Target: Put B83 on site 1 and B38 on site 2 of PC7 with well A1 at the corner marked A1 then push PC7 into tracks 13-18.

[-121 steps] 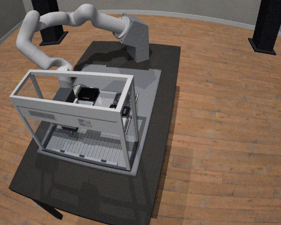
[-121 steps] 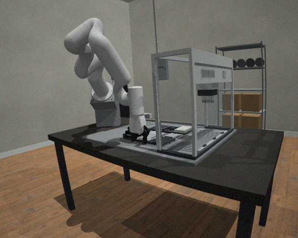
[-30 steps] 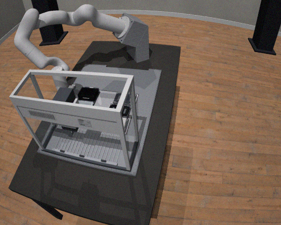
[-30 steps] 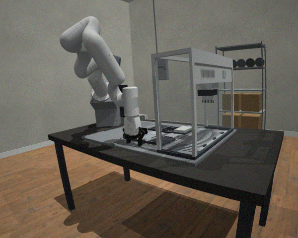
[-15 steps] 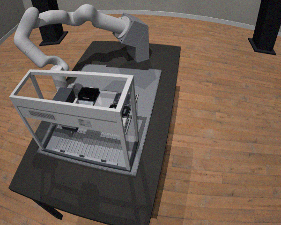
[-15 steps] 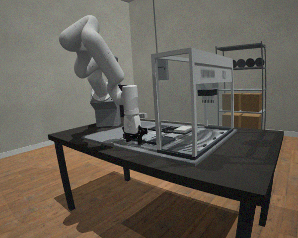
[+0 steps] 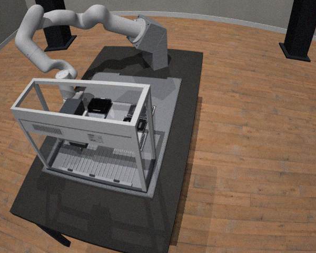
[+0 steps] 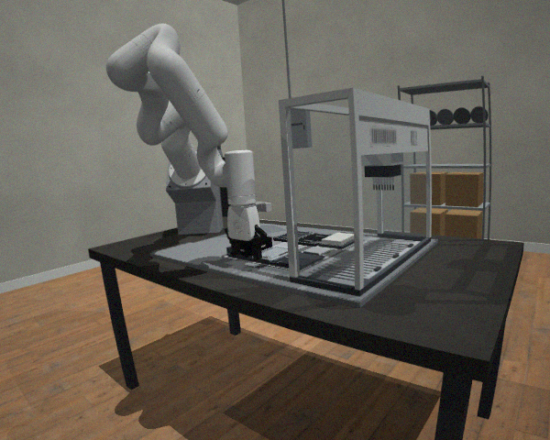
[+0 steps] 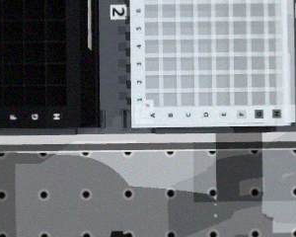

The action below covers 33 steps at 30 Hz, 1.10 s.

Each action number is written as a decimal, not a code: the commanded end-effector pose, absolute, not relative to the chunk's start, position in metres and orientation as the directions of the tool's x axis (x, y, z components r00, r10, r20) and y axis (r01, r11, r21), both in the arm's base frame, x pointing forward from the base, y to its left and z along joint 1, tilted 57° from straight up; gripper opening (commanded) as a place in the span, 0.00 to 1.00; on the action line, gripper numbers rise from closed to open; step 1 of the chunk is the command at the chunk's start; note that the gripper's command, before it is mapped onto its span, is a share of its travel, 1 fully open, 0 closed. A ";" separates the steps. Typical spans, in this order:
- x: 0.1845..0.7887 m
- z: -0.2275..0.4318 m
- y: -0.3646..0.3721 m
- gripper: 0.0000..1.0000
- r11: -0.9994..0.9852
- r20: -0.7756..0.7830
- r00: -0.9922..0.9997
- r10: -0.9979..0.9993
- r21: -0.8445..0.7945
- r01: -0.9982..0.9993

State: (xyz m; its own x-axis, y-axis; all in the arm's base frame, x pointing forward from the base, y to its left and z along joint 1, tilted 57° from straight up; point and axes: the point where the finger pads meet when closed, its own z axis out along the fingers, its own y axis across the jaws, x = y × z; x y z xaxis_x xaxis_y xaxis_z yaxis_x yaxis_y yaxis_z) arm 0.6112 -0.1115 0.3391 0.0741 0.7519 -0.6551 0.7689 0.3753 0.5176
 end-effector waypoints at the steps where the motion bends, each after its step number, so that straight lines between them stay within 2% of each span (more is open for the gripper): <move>1: 0.606 0.344 -0.107 1.00 0.375 -0.655 0.074 0.752 0.518 0.768; 33: 0.577 0.370 -0.081 1.00 0.375 -0.655 0.074 0.752 0.518 0.768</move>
